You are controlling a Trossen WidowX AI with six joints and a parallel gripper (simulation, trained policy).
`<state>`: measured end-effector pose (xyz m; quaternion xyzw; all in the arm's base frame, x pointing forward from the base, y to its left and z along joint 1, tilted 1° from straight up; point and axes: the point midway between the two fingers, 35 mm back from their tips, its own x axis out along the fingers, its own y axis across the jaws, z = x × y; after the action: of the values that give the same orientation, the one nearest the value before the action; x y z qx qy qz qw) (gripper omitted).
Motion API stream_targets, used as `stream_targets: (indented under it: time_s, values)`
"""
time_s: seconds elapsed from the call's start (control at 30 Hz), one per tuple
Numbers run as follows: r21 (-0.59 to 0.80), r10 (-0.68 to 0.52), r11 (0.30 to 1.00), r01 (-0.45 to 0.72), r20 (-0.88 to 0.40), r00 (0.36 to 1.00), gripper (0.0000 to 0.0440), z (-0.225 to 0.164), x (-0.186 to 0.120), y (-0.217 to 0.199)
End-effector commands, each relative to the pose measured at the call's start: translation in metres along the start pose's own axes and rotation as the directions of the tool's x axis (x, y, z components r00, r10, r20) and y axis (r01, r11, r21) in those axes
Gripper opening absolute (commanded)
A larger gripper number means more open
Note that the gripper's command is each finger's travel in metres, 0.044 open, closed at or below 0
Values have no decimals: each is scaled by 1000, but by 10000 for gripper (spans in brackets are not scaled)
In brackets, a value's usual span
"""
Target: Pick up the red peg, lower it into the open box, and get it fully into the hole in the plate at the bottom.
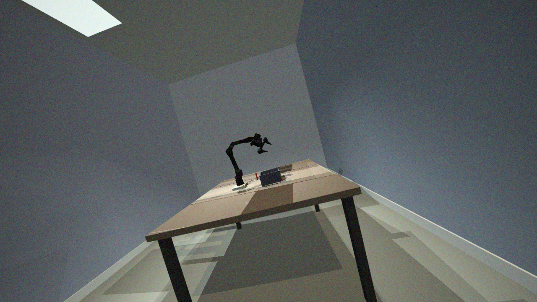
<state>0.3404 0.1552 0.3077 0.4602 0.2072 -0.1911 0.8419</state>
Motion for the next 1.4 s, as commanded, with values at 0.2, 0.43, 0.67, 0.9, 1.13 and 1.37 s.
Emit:
stream_targets:
  time_s: [0.2, 0.43, 0.67, 0.9, 1.13, 1.37]
  values:
    - [-207, -151, 972, 113, -178, 972, 440, -37, -21, -53]
    - [-369, -305, 910, 191, -282, 910, 440, -62, -36, -102]
    - [-511, -482, 816, 271, -342, 807, 440, -85, -49, -158]
    - [-583, -609, 739, 336, -367, 703, 440, -104, -53, -204]
    - [-599, -661, 710, 370, -384, 644, 440, -122, -46, -234]
    - [-595, -673, 707, 382, -400, 623, 440, -141, -32, -258]
